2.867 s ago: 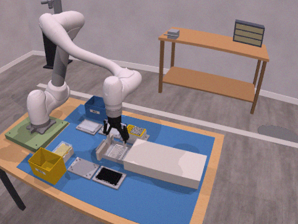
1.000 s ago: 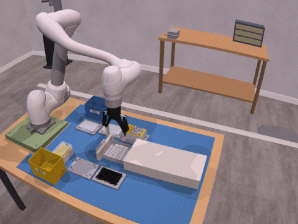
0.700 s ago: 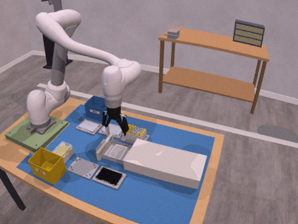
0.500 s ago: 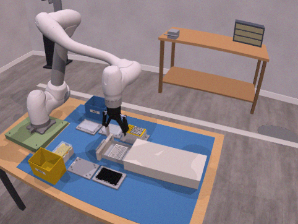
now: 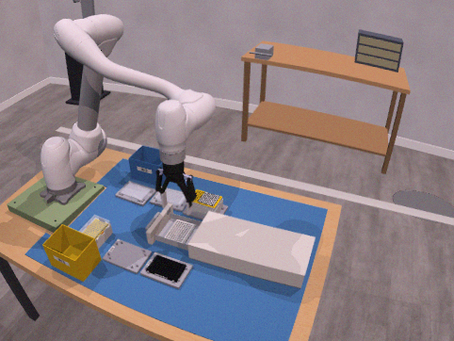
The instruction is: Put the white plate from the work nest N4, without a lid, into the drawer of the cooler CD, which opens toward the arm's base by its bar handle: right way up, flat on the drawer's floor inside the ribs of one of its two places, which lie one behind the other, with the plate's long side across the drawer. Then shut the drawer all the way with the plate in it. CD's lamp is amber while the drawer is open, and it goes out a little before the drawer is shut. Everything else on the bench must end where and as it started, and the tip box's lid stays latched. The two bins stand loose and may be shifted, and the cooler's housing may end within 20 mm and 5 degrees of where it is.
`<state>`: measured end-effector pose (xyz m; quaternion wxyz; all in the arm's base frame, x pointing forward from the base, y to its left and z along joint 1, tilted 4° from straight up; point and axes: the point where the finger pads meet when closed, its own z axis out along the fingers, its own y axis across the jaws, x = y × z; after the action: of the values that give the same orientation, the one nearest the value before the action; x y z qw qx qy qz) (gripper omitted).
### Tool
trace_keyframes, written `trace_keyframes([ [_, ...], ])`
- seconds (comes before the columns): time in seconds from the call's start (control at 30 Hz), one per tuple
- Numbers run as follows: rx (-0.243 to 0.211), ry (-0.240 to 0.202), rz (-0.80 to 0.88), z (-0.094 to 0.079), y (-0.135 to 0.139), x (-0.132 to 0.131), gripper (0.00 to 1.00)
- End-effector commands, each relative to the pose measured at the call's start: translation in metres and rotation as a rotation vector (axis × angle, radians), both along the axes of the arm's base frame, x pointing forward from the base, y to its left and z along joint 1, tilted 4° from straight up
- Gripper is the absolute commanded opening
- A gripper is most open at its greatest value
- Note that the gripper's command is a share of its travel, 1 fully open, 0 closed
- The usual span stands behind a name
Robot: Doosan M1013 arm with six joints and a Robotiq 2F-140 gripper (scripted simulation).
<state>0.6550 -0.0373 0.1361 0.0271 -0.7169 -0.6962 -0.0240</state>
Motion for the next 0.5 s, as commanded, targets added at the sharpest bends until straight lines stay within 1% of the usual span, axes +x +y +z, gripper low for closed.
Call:
trace_keyframes([
  [0.0,0.0,0.0,0.0,0.0,0.0,0.0,0.66],
  [0.03,0.0,0.0,0.0,0.0,0.0,0.0,0.66],
  [0.43,0.0,0.0,0.0,-0.01,0.002,-0.046,0.61],
  [0.47,0.0,0.0,0.0,-0.01,0.002,-0.046,0.61],
])
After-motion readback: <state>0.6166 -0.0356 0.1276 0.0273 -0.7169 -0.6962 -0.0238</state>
